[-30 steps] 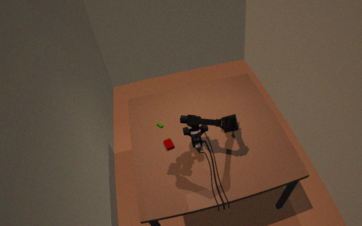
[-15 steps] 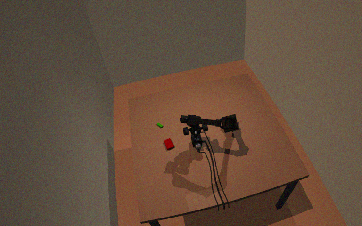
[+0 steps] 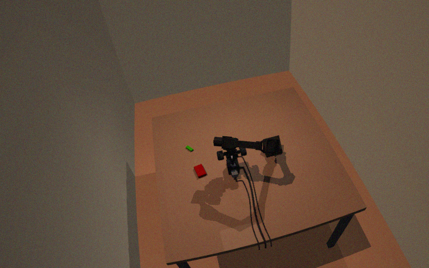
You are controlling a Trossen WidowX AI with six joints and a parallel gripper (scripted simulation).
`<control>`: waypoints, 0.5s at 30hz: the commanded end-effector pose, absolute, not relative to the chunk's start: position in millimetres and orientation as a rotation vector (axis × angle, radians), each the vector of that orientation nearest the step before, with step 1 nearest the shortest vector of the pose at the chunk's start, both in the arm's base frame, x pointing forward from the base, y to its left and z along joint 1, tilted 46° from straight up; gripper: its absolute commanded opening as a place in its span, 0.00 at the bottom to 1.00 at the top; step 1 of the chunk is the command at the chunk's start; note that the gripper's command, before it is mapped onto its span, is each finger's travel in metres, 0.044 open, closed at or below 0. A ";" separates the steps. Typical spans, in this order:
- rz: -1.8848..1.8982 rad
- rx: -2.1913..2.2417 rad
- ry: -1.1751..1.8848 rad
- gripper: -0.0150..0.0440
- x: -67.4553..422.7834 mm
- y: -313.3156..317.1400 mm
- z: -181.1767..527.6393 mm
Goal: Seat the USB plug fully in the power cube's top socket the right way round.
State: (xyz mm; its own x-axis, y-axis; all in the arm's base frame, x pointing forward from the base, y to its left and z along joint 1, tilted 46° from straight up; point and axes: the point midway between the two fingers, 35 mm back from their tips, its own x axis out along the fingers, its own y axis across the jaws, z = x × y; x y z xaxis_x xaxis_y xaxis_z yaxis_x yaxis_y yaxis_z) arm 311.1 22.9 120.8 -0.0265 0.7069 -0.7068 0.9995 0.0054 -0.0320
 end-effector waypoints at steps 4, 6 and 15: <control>-0.759 1.752 1.785 0.25 311.2 20.8 122.9; -0.759 1.752 1.785 0.25 311.2 19.9 123.8; -0.760 1.752 1.785 0.25 311.4 15.6 128.0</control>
